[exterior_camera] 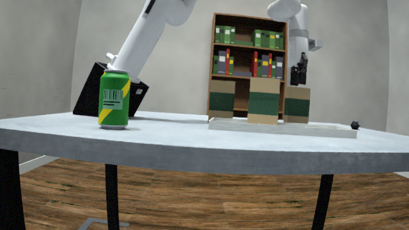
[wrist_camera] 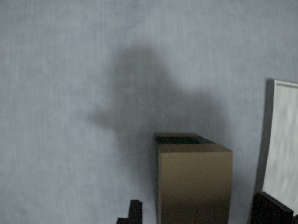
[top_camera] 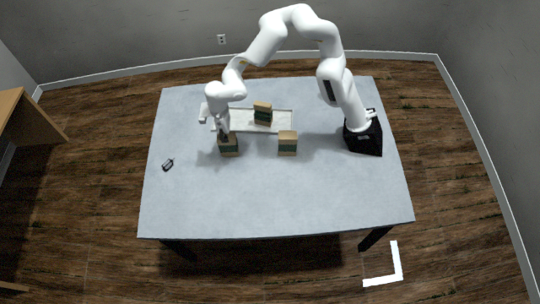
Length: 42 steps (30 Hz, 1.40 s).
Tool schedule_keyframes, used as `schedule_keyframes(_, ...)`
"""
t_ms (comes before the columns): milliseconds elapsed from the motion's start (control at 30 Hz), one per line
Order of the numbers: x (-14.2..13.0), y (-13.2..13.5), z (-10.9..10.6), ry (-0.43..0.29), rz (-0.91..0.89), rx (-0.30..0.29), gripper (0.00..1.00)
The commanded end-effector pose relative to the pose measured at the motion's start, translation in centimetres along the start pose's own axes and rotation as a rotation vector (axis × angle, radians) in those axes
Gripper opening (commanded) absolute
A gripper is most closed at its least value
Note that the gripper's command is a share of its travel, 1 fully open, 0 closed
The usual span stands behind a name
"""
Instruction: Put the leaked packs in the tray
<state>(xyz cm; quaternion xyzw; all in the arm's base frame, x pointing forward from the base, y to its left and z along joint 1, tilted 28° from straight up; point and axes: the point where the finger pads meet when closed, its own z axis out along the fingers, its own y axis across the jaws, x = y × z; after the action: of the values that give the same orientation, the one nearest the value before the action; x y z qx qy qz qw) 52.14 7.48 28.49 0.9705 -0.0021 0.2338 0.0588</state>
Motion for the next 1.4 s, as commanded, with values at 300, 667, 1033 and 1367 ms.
schedule_keyframes(300,0.3,-0.1,-0.2,0.004,0.0,0.0,0.83)
schedule_keyframes(667,0.3,-0.1,0.0,0.004,0.0,0.0,0.83)
schedule_keyframes(1033,0.3,-0.1,2.1,0.004,0.0,0.0,0.83)
schedule_keyframes(1367,0.3,-0.1,3.9,0.004,0.0,0.0,0.83)
